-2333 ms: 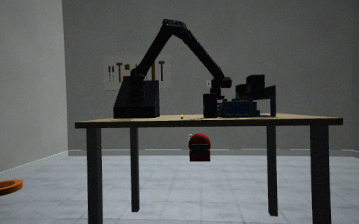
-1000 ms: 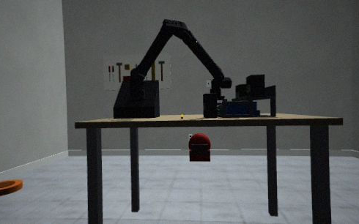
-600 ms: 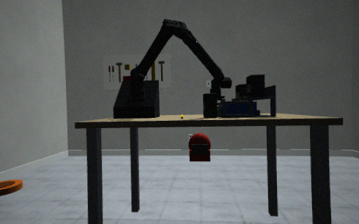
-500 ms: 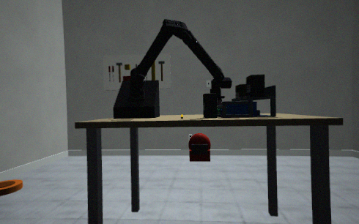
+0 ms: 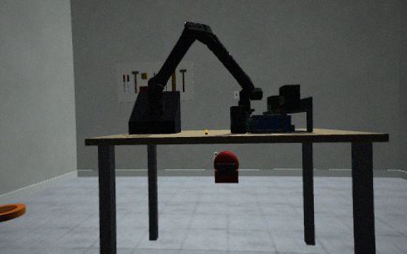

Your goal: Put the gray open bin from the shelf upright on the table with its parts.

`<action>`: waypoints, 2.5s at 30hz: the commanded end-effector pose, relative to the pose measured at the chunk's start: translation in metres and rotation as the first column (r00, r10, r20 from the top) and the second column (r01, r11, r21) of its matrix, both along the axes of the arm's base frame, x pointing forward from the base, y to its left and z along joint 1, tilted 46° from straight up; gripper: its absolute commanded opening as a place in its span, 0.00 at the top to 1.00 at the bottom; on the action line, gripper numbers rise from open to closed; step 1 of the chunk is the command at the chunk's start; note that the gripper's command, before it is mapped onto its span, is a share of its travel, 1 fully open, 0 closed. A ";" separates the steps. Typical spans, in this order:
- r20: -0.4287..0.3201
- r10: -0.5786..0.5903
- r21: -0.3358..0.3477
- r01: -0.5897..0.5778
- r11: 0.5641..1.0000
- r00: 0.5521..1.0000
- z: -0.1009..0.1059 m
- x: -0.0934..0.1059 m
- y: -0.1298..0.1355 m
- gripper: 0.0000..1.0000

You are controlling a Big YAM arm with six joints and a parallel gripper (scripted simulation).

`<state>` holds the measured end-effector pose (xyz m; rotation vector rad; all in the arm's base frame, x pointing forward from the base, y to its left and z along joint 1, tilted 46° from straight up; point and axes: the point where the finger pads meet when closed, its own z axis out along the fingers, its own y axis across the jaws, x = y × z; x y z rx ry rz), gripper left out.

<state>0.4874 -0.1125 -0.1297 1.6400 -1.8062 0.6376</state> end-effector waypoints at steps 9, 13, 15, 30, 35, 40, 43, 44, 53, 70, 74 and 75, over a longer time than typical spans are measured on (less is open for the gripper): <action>-0.014 -0.001 -0.002 0.001 1.000 1.000 -0.008 -0.003 -0.003 1.00; -0.014 -0.001 -0.002 0.001 1.000 1.000 -0.008 -0.003 -0.003 1.00; -0.014 -0.001 -0.002 0.001 1.000 1.000 -0.008 -0.003 -0.003 1.00; -0.014 -0.001 -0.002 0.001 1.000 1.000 -0.008 -0.003 -0.003 1.00; -0.014 -0.001 -0.002 0.001 1.000 1.000 -0.008 -0.003 -0.003 1.00; -0.014 -0.001 -0.002 0.001 1.000 1.000 -0.008 -0.003 -0.003 1.00; -0.014 -0.001 -0.002 0.001 1.000 1.000 -0.008 -0.003 -0.003 1.00; -0.014 -0.001 -0.002 0.001 1.000 1.000 -0.008 -0.003 -0.003 1.00; -0.014 -0.001 -0.002 0.001 1.000 1.000 -0.007 -0.003 -0.003 1.00; 0.004 0.015 -0.003 -0.015 1.000 1.000 0.003 0.006 0.013 1.00; 0.011 0.021 -0.002 -0.021 1.000 1.000 0.006 0.009 0.014 1.00; 0.014 0.020 -0.002 -0.020 1.000 1.000 0.008 0.010 0.015 1.00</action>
